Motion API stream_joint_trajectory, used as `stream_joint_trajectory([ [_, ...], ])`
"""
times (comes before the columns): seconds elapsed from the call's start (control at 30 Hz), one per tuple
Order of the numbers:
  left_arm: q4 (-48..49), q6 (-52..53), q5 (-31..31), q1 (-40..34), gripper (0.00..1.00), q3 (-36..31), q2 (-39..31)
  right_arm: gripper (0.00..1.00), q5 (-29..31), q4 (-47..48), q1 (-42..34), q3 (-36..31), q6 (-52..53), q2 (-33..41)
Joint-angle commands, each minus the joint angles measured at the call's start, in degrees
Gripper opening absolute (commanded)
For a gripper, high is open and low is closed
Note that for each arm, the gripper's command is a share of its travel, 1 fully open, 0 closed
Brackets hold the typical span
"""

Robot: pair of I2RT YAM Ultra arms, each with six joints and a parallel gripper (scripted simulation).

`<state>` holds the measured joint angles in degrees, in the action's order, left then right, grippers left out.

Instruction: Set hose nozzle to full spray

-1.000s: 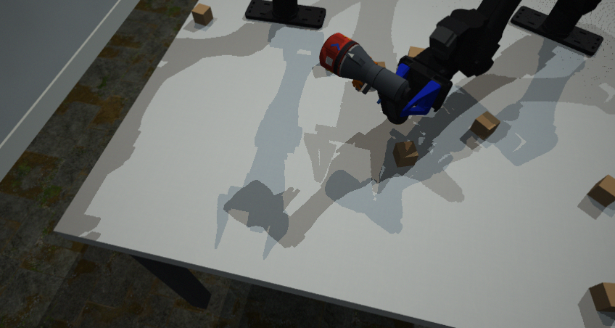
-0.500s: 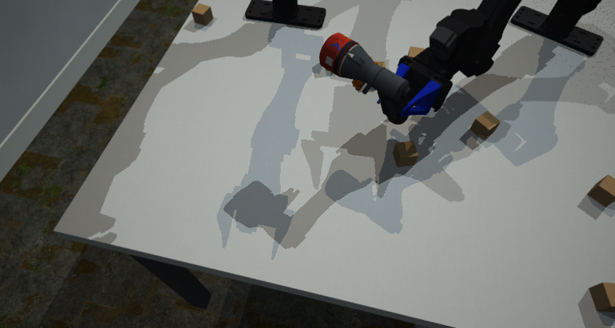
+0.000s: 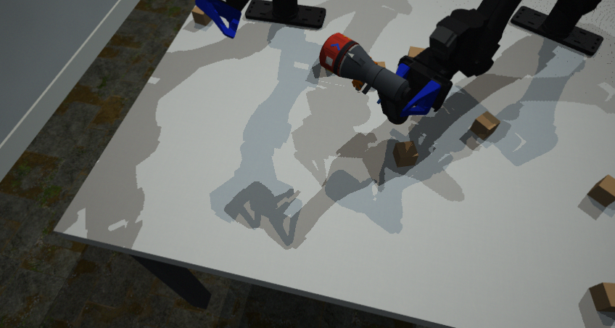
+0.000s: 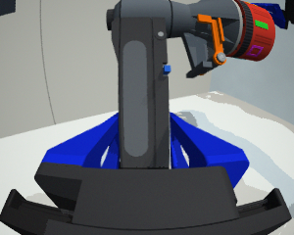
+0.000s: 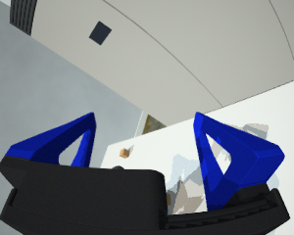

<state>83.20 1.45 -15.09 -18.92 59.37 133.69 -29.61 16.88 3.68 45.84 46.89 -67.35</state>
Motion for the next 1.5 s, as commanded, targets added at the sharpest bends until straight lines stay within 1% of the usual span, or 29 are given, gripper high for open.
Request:
stream_joint_trajectory([
  [0.0,5.3,-0.4,0.3,0.8,0.36,2.2,-2.0,0.87,-5.7,4.8,0.8,-0.8,8.0,-0.2],
  [0.03,5.3,-0.4,0.3,0.8,0.36,2.2,-2.0,0.87,-8.1,7.8,1.2,-2.3,11.2,-1.0],
  [0.5,5.3,-0.4,0.3,0.8,0.36,2.2,-2.0,0.87,-29.4,17.2,3.7,-12.2,42.2,-5.3],
  [0.57,5.3,-0.4,0.3,0.8,0.36,2.2,-2.0,0.87,-29.4,17.2,3.7,-12.2,42.2,-5.3],
  [0.6,5.3,-0.4,0.3,0.8,0.36,2.2,-2.0,0.87,-31.5,20.2,4.0,-13.6,45.6,-6.3],
  [0.87,5.3,-0.4,0.3,0.8,0.36,2.2,-2.0,0.87,-43.0,22.4,5.3,-18.5,60.0,-7.8],
  [0.97,5.3,-0.4,0.3,0.8,0.36,2.2,-2.0,0.87,-43.7,26.7,5.6,-20.3,62.8,-9.0],
  [1.03,5.3,-0.4,0.3,0.8,0.36,2.2,-2.0,0.87,-42.0,31.3,5.6,-21.3,63.6,-10.0],
  [1.07,5.3,-0.4,0.3,0.8,0.36,2.2,-2.0,0.87,-41.0,32.6,4.2,-22.3,64.8,-11.2],
  [1.13,5.3,-0.4,0.3,0.8,0.36,2.2,-2.0,0.87,-41.0,32.6,4.2,-22.3,64.8,-11.2],
  [1.17,5.3,-0.4,0.3,0.8,0.36,2.2,-2.0,0.87,-40.7,35.5,4.4,-22.8,66.3,-12.0],
  [1.23,5.3,-0.4,0.3,0.8,0.36,2.2,-2.0,0.87,-40.5,36.9,4.0,-23.0,67.1,-12.6],
  [1.3,5.3,-0.4,0.3,0.8,0.36,2.2,-2.0,0.87,-40.5,38.1,4.7,-23.1,67.7,-12.9],
  [1.33,5.3,-0.4,0.3,0.8,0.36,2.2,-2.0,0.87,-40.4,38.8,4.6,-21.7,68.0,-13.0],
  [1.47,5.3,-0.4,0.3,0.8,0.36,2.2,-2.0,0.87,-40.3,40.3,4.2,-20.3,68.8,-13.4],
])
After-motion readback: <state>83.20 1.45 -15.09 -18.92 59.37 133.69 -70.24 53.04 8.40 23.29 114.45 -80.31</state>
